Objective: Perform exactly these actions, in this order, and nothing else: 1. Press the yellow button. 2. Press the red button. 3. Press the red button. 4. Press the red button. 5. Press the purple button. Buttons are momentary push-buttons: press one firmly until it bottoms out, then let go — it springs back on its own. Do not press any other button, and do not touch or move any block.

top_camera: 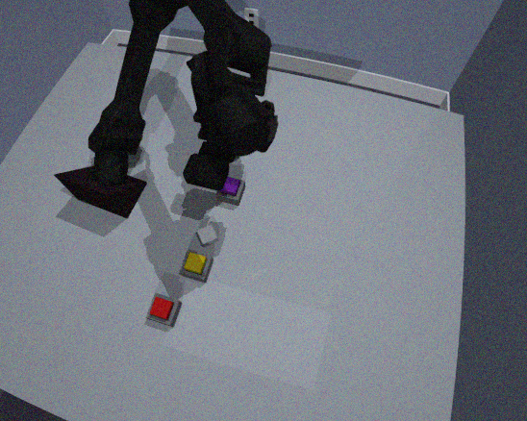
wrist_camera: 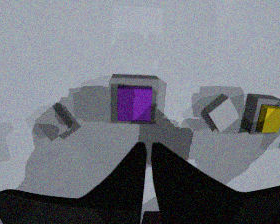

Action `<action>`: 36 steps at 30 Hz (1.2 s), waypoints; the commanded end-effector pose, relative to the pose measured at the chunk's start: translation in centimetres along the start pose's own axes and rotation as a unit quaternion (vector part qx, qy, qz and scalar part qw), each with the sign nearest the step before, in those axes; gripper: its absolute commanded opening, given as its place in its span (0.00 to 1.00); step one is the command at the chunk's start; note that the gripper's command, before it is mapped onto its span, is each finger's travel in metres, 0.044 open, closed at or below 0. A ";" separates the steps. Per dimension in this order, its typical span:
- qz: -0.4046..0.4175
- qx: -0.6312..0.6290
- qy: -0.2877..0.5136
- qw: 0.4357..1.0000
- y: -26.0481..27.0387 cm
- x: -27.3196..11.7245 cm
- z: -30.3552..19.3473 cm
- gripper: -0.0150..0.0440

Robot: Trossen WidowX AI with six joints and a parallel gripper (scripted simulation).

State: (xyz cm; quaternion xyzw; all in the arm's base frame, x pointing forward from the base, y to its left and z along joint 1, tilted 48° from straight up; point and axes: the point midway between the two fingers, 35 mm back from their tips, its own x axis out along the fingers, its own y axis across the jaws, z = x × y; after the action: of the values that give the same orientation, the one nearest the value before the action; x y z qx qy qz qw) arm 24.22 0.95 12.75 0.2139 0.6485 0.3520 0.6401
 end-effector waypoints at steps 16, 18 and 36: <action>0.002 0.000 0.000 1.000 0.6 7.0 -0.2 0.29; 0.002 0.000 0.000 1.000 0.6 7.3 -0.2 0.29; 0.003 0.000 0.000 1.000 0.6 9.1 -0.2 0.29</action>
State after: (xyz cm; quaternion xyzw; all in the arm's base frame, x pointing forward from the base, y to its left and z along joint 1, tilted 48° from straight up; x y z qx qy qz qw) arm 23.22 7.82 7.02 0.2123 0.6471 0.3551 0.6404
